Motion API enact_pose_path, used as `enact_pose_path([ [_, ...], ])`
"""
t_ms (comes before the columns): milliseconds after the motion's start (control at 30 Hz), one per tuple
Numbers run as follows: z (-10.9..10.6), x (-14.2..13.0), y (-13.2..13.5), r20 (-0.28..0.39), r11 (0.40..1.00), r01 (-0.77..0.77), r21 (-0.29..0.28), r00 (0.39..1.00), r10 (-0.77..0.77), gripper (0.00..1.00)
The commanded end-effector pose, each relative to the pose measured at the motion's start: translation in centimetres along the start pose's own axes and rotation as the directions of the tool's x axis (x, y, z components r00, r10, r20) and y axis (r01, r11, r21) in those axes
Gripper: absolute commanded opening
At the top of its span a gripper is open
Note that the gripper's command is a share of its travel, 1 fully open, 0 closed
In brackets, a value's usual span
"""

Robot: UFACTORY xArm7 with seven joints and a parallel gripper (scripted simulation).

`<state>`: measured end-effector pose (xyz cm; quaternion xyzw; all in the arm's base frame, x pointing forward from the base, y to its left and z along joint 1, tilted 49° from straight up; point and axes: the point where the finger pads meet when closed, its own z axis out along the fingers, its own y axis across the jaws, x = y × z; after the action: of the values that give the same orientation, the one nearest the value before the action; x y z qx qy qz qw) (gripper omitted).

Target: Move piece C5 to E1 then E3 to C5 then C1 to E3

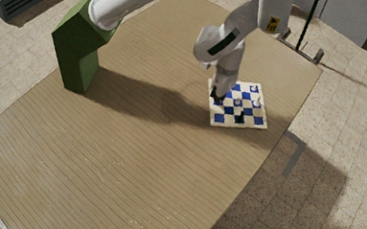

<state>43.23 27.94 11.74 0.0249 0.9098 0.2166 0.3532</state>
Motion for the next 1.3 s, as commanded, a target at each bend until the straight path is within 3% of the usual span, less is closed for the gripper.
enact_pose_path([
  [0, 0.0, 0.0, 0.0, 0.001, 1.000, 0.000, -0.001, 1.000, 0.000, 0.00],
  [167, 0.0, 0.0, 0.0, 0.001, 1.000, 0.000, -0.001, 1.000, 0.000, 0.00],
  [200, 0.0, 0.0, 0.0, 0.001, 1.000, 0.000, -0.001, 1.000, 0.000, 0.08],
  [333, 0.0, 0.0, 0.0, 0.001, 1.000, 0.000, -0.001, 1.000, 0.000, 0.08],
  [367, 0.0, 0.0, 0.0, 0.001, 1.000, 0.000, -0.001, 1.000, 0.000, 0.16],
  [433, 0.0, 0.0, 0.0, 0.001, 1.000, 0.000, -0.001, 1.000, 0.000, 0.16],
  [467, 0.0, 0.0, 0.0, 0.001, 1.000, 0.000, -0.001, 1.000, 0.000, 0.24],
  [533, 0.0, 0.0, 0.0, 0.001, 1.000, 0.000, -0.001, 1.000, 0.000, 0.24],
  [567, 0.0, 0.0, 0.0, 0.001, 1.000, 0.000, -0.001, 1.000, 0.000, 0.32],
  [633, 0.0, 0.0, 0.0, 0.001, 1.000, 0.000, -0.001, 1.000, 0.000, 0.32],
  [667, 0.0, 0.0, 0.0, 0.001, 1.000, 0.000, -0.001, 1.000, 0.000, 0.41],
  [1100, -0.1, 0.0, 0.0, 0.001, 1.000, 0.000, -0.001, 1.000, 0.000, 0.41],
  [1267, -1.2, 0.0, 0.0, 0.001, 1.000, 0.000, -0.001, 1.000, 0.000, 0.41],
])
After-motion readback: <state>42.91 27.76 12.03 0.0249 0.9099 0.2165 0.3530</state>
